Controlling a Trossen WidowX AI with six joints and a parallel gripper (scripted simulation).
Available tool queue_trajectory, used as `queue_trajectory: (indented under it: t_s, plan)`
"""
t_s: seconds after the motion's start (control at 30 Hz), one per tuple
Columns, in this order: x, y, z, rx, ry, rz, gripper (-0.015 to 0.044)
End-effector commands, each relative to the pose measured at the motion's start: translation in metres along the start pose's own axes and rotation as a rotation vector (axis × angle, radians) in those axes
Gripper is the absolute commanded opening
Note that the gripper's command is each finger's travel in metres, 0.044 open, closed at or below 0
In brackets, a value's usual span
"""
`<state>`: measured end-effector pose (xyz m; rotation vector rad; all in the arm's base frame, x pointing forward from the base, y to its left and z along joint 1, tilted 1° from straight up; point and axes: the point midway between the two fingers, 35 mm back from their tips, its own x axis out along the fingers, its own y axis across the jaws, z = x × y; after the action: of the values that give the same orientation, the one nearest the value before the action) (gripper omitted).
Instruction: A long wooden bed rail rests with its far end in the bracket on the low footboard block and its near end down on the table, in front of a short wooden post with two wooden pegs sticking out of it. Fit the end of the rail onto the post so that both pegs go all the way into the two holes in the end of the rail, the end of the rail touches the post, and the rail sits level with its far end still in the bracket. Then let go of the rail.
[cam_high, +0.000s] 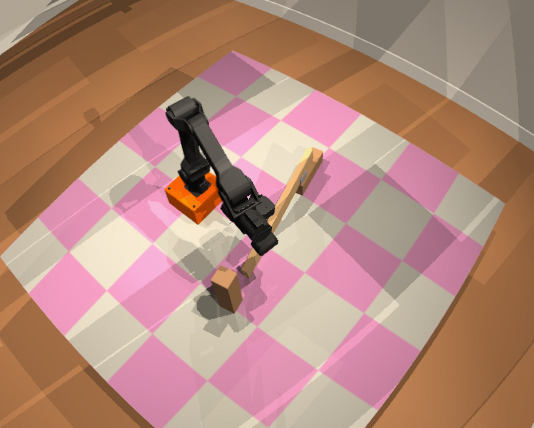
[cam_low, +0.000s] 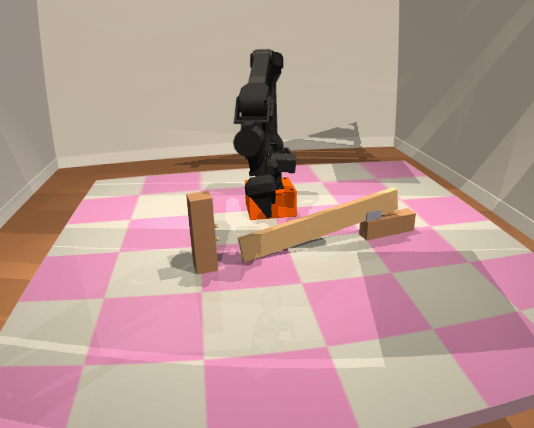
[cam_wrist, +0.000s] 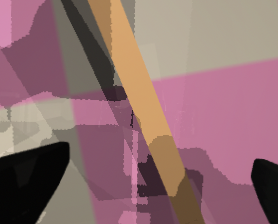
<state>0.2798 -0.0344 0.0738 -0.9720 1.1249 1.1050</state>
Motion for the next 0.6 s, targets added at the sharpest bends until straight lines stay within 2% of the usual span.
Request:
queue_trajectory:
  t_s: [0.0, 0.57]
  plan:
    - [0.026, 0.001, 0.011, -0.447, 0.170, 0.077, 0.0440]
    - [0.036, -0.001, 0.006, -0.447, 0.170, 0.077, 0.0440]
